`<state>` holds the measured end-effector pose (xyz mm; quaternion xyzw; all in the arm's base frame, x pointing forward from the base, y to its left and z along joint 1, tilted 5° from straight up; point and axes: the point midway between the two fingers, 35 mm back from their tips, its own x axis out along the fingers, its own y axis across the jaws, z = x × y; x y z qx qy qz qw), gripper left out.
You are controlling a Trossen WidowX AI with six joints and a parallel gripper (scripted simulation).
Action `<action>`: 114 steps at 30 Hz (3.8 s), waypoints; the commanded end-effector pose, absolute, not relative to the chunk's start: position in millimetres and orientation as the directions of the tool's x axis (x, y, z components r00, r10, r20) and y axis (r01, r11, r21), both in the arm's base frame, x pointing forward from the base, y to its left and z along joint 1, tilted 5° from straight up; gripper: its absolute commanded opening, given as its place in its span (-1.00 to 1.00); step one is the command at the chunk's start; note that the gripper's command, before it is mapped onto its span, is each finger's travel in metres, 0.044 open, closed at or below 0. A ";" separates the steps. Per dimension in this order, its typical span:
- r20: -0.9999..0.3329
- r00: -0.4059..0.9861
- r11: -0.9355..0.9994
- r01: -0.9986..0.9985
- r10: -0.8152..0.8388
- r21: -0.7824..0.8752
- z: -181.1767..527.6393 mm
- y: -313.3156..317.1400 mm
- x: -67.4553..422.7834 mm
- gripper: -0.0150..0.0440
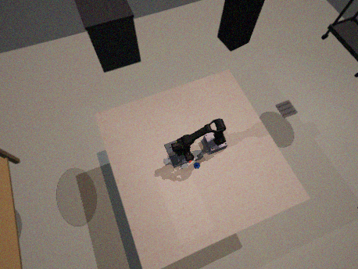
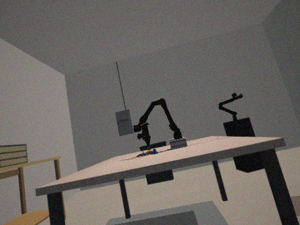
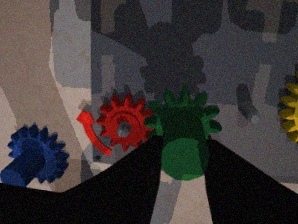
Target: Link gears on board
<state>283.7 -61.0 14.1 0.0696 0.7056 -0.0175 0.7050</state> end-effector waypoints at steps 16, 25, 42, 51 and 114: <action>-0.997 -0.003 0.867 0.494 0.074 0.063 -5.4 -59.6 281.4 -0.49; -0.997 -0.003 0.936 0.347 0.074 0.068 -7.1 -58.7 281.9 -0.49; -0.997 -0.003 0.996 0.055 0.074 0.073 -10.4 -59.3 281.7 -0.49; -0.997 -0.003 0.965 0.252 0.074 0.071 -12.1 -58.1 281.5 -0.49; -0.996 -0.006 0.574 -0.817 0.086 0.054 -3.8 63.1 244.5 1.00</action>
